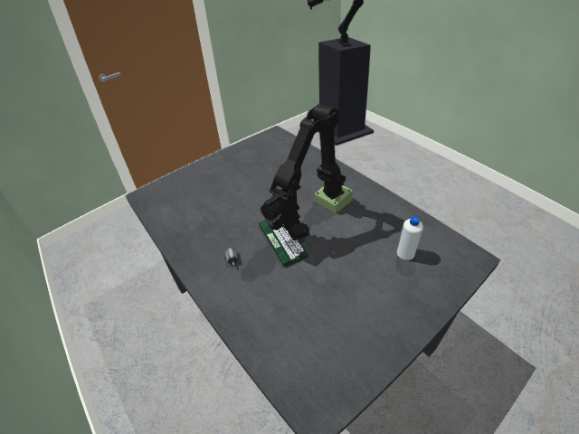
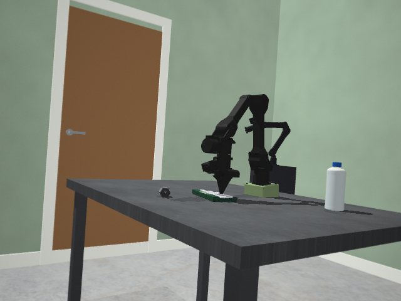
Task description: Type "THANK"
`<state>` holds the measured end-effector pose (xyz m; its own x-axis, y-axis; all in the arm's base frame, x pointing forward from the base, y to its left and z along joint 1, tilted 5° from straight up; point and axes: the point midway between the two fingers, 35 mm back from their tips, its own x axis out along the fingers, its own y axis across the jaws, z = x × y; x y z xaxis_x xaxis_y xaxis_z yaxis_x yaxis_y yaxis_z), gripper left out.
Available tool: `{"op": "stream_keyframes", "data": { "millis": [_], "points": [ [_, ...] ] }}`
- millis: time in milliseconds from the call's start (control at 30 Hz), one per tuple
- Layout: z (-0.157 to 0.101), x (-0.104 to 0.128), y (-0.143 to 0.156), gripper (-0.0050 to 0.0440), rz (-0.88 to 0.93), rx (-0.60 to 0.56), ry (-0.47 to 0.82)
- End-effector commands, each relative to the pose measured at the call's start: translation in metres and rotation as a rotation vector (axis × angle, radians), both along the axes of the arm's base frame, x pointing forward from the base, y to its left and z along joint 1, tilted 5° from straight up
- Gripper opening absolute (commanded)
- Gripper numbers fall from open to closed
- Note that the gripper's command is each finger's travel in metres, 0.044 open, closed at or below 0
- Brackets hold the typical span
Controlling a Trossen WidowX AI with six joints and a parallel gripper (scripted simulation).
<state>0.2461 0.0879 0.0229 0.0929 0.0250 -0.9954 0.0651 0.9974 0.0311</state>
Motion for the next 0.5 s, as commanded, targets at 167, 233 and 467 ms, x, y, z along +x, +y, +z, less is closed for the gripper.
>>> {"op": "stream_keyframes", "data": {
  "millis": [167,233,467],
  "points": [
    [0.0038,0.0035,0.0013,-0.005,0.001,0.008,-0.017],
    [0.0038,0.0035,0.0013,-0.005,0.001,0.008,-0.017],
    [0.0019,0.0028,0.0009,-0.005,0.001,0.006,-0.012]
  ]
}}
